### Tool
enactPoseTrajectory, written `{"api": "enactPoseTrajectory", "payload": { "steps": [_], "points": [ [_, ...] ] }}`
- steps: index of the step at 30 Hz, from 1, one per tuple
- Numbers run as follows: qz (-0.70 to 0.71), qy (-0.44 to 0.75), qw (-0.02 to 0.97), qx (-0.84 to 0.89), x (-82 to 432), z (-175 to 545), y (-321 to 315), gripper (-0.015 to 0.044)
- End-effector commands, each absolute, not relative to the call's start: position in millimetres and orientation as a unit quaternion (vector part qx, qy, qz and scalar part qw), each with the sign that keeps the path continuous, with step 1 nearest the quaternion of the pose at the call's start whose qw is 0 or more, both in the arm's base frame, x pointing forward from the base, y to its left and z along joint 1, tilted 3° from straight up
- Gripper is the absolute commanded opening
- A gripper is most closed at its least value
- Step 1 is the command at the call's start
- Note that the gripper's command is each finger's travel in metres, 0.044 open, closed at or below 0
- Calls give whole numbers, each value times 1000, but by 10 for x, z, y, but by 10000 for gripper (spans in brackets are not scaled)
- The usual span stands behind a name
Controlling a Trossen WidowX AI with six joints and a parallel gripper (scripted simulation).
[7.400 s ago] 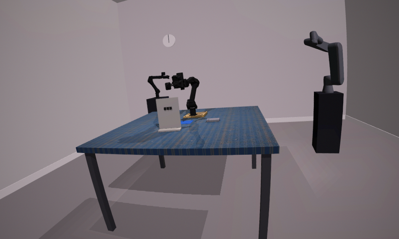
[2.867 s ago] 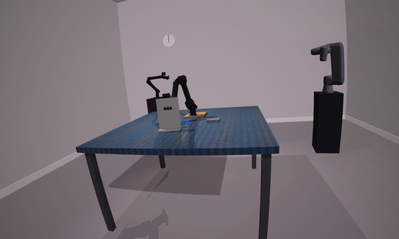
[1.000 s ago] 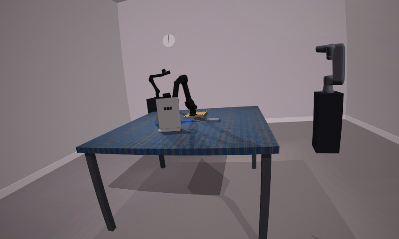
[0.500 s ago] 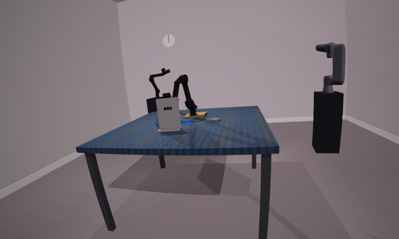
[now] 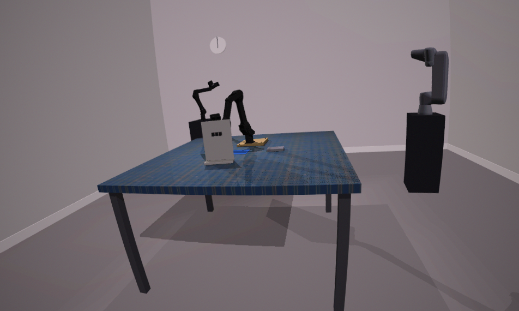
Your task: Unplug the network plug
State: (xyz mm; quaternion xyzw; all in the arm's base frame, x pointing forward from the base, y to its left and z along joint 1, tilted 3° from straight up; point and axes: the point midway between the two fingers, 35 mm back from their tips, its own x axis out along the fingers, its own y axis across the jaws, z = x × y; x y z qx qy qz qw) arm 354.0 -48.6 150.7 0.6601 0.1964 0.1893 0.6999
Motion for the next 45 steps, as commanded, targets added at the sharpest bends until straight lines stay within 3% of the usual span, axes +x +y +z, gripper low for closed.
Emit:
{"api": "enactPoseTrajectory", "payload": {
  "steps": [1, 31, 45],
  "points": [
    [189, 197, 700, 660, 3540, 1521, -483, 0],
    [189, 199, 699, 660, 3303, 2096, -399, 0],
    [81, 231, 655, 715, 3346, 1886, -131, 0]
  ]
}}
